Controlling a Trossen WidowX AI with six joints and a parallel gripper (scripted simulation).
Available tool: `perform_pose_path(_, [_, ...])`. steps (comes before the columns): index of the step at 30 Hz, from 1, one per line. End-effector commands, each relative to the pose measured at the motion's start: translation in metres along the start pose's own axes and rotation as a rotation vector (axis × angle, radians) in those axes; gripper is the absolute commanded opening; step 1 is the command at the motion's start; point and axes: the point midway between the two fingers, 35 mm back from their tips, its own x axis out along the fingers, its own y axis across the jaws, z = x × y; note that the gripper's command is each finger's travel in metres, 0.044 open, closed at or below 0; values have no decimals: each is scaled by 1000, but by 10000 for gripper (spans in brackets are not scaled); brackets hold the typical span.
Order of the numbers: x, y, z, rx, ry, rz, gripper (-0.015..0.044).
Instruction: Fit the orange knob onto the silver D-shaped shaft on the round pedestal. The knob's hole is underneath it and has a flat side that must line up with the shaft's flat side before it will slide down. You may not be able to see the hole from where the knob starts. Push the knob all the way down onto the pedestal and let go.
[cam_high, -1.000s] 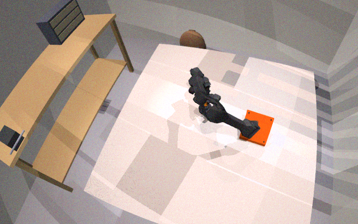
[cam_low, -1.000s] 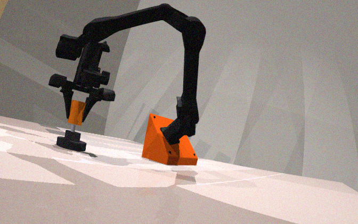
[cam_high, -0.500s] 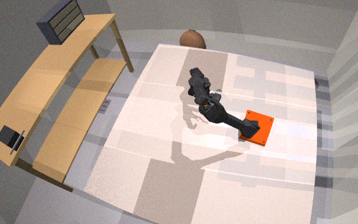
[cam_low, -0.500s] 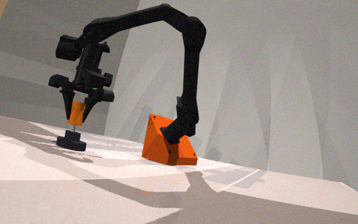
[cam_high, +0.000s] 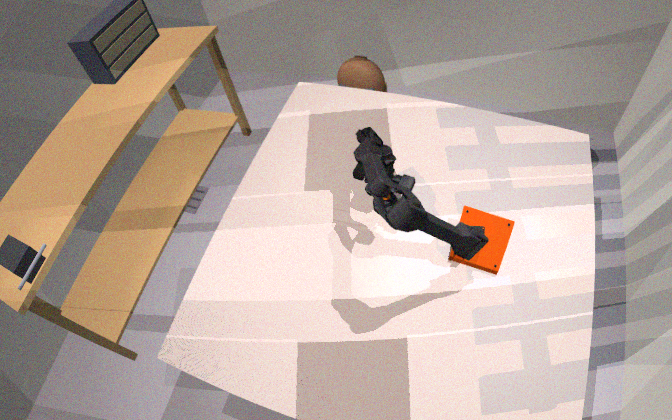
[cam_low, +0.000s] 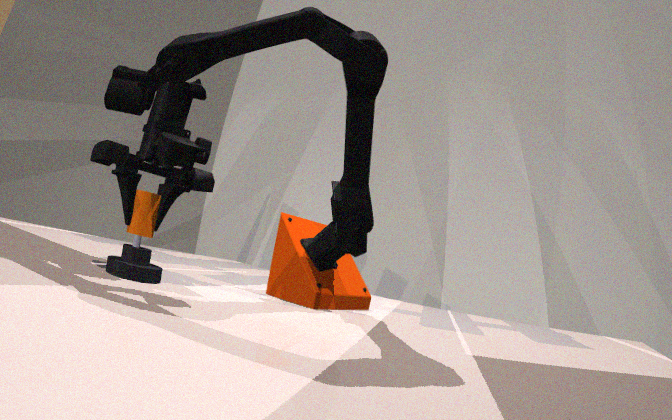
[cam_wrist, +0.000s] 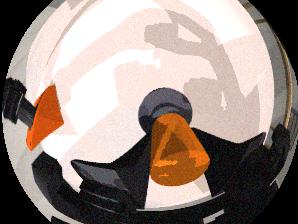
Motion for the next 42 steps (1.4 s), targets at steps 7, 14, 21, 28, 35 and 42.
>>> perform_pose_path(7, [1,1,1,-5,-1,1,0])
perform_pose_path(14, [-5,2,2,-5,-1,1,0])
perform_pose_path(21, [-4,0,1,-204,-1,1,0])
perform_pose_path(28, [-1,-1,-1,-214,-1,1,0])
perform_pose_path(35, [1,0,1,-214,-1,1,0])
perform_pose_path(42, [0,1,2,-214,-1,1,0])
